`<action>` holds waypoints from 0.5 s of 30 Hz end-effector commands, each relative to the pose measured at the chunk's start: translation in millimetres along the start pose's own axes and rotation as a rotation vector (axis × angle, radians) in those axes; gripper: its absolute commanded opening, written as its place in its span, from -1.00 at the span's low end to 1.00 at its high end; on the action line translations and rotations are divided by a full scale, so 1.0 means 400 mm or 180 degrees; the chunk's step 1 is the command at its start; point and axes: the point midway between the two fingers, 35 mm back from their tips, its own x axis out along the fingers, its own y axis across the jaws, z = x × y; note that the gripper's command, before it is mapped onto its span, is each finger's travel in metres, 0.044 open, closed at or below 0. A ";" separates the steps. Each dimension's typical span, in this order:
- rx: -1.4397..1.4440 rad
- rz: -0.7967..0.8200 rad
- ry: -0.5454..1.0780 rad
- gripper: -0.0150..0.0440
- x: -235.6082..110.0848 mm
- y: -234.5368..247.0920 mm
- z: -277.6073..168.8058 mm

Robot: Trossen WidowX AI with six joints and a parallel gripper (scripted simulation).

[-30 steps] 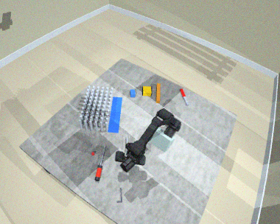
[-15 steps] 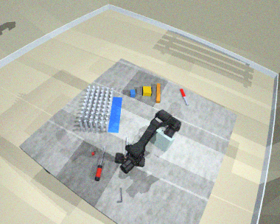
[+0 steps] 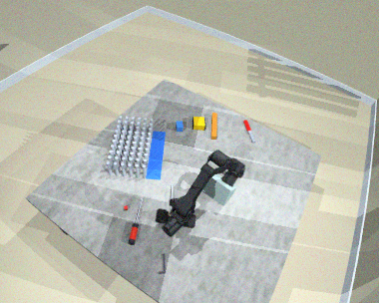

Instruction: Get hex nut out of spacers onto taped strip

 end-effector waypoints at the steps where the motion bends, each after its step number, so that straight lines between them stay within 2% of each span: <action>1: -0.0022 0.0003 -0.0021 0.46 0.020 -0.007 -0.002; 11: -0.0022 0.0003 -0.0022 0.46 0.052 -0.018 -0.008; 14: -0.0022 0.0003 -0.0022 0.19 0.052 -0.018 -0.008; 15: -0.0022 0.0003 -0.0022 0.17 0.052 -0.018 -0.008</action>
